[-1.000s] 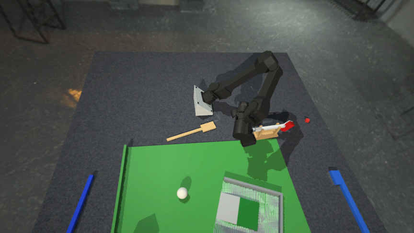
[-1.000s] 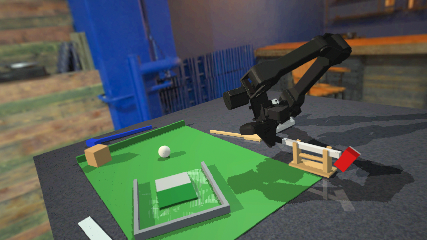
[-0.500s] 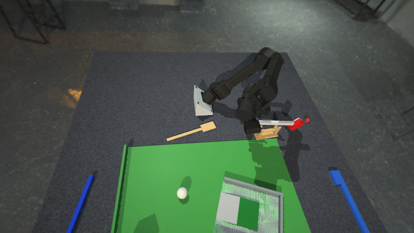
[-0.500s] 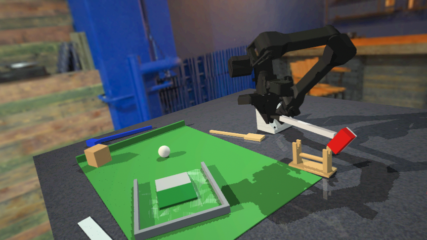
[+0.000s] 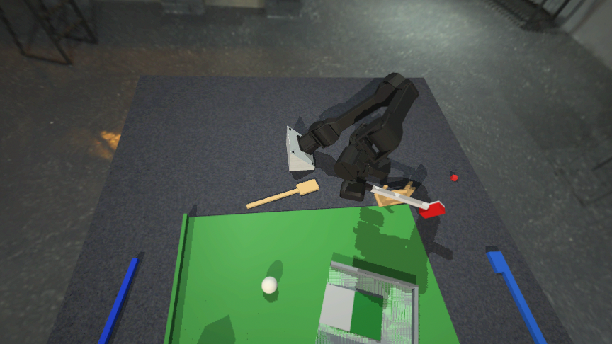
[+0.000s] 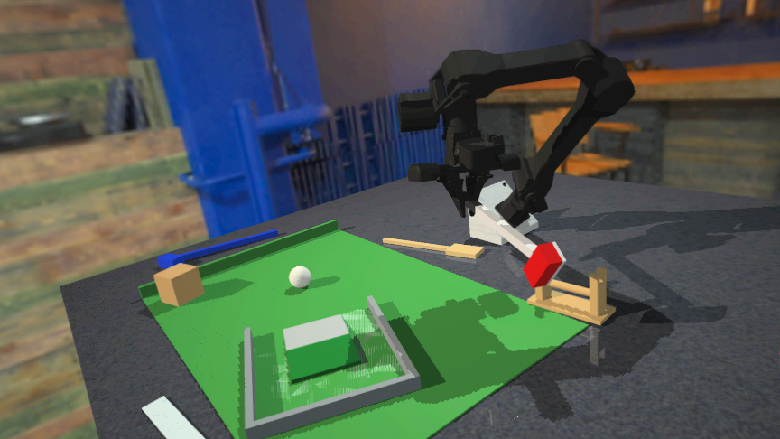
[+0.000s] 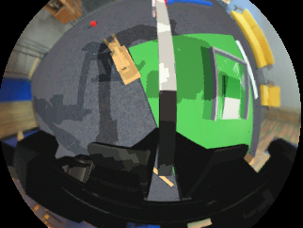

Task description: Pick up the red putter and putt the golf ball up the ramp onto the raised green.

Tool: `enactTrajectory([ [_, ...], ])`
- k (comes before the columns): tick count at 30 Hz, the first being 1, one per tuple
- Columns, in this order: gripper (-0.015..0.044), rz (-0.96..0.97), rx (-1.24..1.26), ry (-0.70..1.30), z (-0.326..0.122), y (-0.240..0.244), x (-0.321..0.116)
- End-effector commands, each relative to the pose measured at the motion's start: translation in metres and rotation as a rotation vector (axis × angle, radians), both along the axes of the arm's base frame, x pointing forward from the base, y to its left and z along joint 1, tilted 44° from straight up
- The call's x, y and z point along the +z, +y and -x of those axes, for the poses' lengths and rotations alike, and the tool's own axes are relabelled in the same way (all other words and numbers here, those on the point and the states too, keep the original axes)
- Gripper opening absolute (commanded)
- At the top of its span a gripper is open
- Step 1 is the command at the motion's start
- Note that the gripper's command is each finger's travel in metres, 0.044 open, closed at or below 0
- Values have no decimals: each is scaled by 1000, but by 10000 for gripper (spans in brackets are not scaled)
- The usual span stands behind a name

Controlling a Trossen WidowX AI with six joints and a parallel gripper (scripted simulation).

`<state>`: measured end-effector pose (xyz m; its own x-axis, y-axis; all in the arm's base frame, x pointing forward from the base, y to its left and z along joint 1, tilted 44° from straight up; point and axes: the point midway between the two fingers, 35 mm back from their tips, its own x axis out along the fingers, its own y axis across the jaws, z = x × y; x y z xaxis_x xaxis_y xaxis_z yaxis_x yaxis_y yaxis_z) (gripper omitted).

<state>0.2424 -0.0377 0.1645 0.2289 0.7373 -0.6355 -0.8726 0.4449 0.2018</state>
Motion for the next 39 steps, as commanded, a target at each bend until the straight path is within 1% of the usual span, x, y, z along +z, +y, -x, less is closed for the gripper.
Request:
enactTrajectory([
  [1, 0, -14, -120, 142, -5, -24, -14],
  [18, 0, -95, -564, 671, 0, -104, -74],
  [34, 0, -156, -964, 1136, 30, -172, -141],
  [36, 0, -160, -996, 1173, 33, -177, -146],
  [39, 0, -161, -1000, 1178, 34, -178, -147],
])
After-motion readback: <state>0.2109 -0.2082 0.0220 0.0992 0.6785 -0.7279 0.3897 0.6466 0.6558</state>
